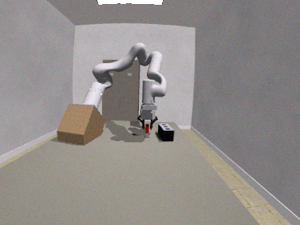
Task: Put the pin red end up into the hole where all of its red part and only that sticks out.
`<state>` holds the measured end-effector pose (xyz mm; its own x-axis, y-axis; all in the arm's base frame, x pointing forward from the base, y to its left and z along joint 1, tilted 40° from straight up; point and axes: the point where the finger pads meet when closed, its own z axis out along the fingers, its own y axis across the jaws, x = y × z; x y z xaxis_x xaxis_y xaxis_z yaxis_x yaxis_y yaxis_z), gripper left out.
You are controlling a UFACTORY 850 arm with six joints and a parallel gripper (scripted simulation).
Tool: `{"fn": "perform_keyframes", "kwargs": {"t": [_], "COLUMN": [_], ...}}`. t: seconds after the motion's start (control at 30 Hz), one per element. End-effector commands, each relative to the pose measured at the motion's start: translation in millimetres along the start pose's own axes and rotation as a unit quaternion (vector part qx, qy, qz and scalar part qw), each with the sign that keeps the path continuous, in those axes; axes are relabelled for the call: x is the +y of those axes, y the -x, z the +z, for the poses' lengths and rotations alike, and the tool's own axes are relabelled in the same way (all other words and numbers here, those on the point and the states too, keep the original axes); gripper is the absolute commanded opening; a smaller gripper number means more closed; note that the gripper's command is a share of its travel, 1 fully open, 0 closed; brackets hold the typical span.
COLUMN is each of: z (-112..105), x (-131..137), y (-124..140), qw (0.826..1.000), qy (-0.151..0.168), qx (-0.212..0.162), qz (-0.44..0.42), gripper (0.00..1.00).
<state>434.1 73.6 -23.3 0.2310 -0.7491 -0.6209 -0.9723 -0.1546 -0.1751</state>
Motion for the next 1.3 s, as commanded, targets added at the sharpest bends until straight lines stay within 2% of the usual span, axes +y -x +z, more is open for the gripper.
{"fn": "perform_keyframes", "kwargs": {"t": [0.0, 0.87, 0.9, 1.27], "z": [-0.6, -0.6, -9.6, -9.6], "x": [-0.6, -0.6, -0.7, -0.7], "y": [-0.3, -0.3, -0.2, -0.2], "qw": [1.000, 1.000, 1.000, 1.000], "qy": [-0.001, -0.001, -0.001, -0.001], "qx": [0.000, 0.000, 0.000, 0.000], "qz": [0.000, 0.000, 0.000, 0.000], "gripper": [0.00, 0.00, 0.00, 0.00]}}
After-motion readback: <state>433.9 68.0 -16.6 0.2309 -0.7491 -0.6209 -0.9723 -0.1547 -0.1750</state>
